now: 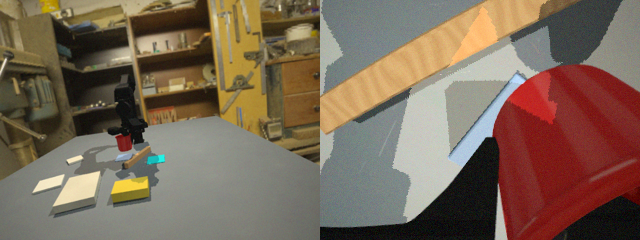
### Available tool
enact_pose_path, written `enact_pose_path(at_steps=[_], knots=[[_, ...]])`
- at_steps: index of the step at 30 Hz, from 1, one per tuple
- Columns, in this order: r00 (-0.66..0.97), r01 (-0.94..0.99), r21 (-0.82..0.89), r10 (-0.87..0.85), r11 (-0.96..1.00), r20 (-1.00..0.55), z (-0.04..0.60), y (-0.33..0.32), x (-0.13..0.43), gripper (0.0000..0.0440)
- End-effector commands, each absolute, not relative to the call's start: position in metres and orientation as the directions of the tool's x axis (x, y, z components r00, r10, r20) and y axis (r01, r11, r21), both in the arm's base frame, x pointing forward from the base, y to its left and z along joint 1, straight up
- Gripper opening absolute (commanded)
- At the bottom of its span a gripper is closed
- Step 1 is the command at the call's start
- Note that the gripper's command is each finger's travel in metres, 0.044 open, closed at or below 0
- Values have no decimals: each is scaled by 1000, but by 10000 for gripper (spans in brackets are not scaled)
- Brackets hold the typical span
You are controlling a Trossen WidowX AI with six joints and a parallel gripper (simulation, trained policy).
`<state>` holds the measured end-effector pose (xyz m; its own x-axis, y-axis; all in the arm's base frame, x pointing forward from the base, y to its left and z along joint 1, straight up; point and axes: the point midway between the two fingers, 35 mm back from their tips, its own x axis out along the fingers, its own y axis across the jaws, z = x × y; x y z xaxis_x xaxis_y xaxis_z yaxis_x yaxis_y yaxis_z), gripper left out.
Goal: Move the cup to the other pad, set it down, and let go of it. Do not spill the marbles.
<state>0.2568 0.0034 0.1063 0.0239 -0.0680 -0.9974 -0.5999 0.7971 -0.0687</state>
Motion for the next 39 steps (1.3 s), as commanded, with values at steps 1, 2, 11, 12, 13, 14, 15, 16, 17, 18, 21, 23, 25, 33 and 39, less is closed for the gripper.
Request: enact_pose_path(at_steps=[1,2,11,12,13,14,15,16,17,18,21,23,25,33,39], knots=[[49,-607,-75,-57,791,-997,114,12,262,0],[55,-612,-77,-55,787,-997,115,14,263,0],[104,-647,-97,-38,756,-994,122,41,274,0],[109,-651,-99,-36,753,-993,123,44,275,0],[114,-654,-101,-34,750,-993,123,47,277,0],[119,-657,-103,-32,747,-992,123,50,278,0],[124,-660,-104,-30,744,-992,123,53,279,0],[128,-663,-106,-27,741,-991,123,57,280,0],[133,-667,-108,-25,738,-991,123,60,282,0],[137,-670,-109,-22,735,-990,122,63,283,0],[149,-679,-114,-15,726,-989,121,74,286,0],[157,-684,-116,-10,720,-988,120,81,288,0],[163,-690,-118,-5,714,-987,118,88,289,0],[183,-708,-123,12,696,-983,109,116,293,0],[190,-711,-130,11,691,-982,97,130,294,1]])
